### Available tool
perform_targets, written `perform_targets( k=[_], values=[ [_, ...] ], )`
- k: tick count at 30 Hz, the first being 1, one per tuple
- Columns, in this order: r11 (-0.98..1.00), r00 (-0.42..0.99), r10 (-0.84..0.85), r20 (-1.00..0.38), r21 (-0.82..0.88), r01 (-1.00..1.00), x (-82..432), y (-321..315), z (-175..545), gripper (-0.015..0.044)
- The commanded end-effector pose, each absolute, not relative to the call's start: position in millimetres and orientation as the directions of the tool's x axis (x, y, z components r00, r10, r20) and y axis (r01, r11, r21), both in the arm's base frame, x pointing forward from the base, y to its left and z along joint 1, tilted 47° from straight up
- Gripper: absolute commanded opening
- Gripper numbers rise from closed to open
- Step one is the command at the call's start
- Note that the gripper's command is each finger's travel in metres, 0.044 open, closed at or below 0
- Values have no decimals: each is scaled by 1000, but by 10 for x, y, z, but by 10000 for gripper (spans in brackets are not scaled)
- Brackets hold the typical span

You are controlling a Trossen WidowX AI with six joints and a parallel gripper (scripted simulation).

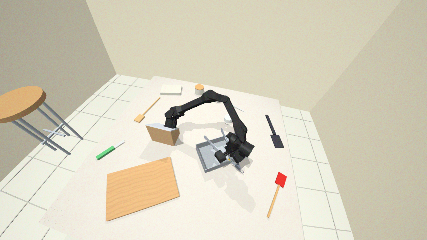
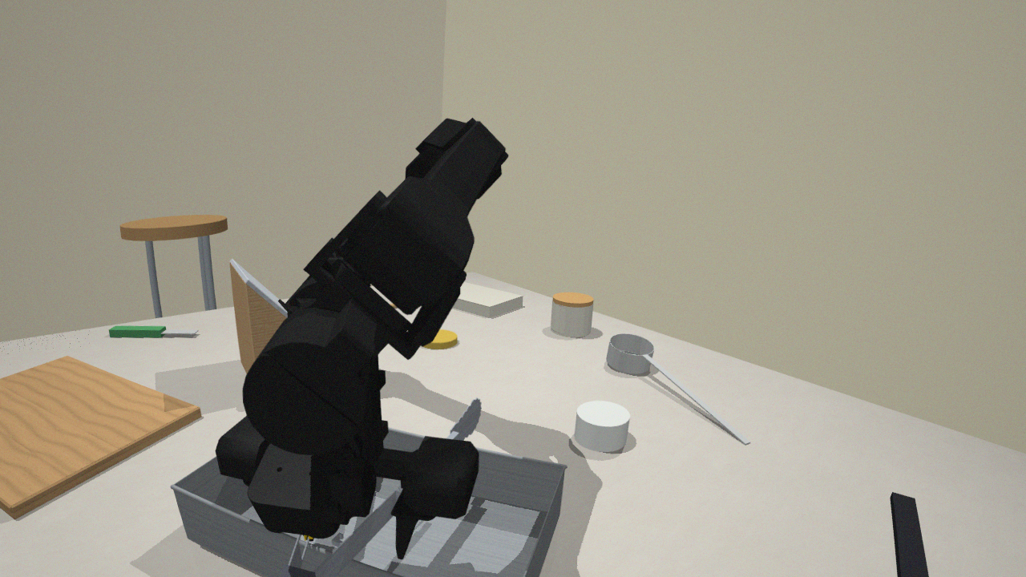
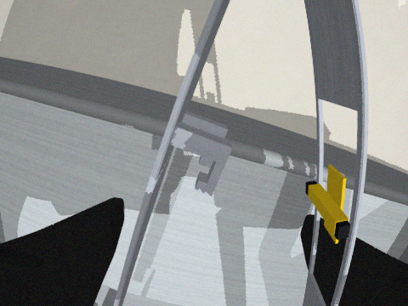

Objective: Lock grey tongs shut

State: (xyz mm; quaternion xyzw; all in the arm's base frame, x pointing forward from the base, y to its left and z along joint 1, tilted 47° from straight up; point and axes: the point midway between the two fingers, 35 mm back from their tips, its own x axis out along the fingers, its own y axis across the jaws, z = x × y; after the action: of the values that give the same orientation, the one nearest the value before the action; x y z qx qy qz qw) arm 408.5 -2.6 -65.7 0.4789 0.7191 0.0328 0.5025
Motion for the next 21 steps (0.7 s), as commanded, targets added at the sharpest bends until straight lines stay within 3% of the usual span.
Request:
perform_targets(
  k=[1, 21],
  values=[
    [539, -35, 722, -691, 529, 656, 4088, -31, -654, 328],
    [539, -35, 722, -691, 529, 656, 4088, -31, -654, 195]
  ],
)
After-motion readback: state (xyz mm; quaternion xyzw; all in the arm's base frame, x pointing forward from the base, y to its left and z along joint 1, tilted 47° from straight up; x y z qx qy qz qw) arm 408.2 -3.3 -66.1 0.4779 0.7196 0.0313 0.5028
